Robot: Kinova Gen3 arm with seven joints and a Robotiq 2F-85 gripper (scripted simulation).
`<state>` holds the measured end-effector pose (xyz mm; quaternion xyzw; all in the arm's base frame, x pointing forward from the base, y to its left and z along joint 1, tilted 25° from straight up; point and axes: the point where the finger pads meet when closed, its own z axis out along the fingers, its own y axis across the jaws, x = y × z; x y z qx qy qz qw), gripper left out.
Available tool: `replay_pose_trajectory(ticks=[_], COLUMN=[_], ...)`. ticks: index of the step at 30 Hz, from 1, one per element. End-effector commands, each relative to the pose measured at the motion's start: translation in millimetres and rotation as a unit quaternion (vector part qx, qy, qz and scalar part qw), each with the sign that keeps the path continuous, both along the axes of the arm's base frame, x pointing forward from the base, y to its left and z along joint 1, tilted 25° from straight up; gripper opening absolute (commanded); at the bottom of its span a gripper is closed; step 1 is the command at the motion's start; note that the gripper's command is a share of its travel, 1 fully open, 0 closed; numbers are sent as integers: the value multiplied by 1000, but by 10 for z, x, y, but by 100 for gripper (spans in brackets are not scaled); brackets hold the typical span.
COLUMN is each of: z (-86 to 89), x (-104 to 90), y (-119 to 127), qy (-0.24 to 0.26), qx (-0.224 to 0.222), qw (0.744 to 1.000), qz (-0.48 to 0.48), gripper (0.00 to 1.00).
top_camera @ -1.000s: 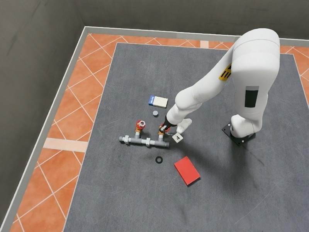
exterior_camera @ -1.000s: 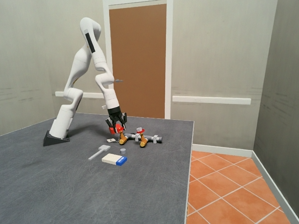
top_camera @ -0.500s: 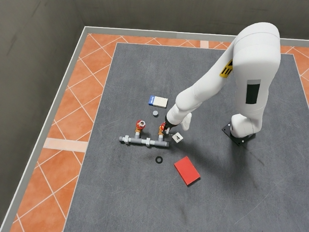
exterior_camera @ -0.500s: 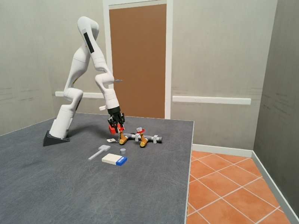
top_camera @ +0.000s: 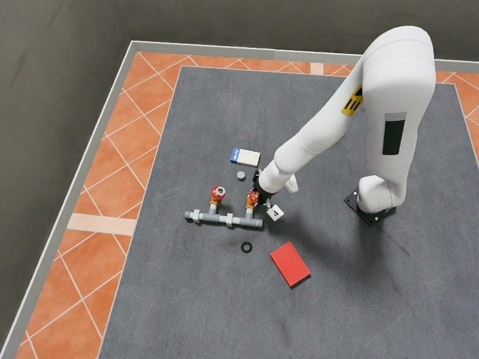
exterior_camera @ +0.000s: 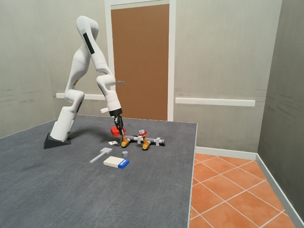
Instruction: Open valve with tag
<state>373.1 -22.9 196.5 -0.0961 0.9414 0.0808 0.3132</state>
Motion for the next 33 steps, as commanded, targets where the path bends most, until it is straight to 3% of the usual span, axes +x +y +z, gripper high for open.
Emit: replay_pose_trajectory(ticks=[1,8,12,25,33], z=[1,1,1,1,1], x=[2,2,1,1,2], y=[-2,-2,-2,-2,-2], qy=[-13,-39,-47,-88,-101], qx=[-29,-101,-121,-232,-269], qw=[999,984,977,914,883], qz=[42,141,168,321,370], gripper=[55,55,55,55,55])
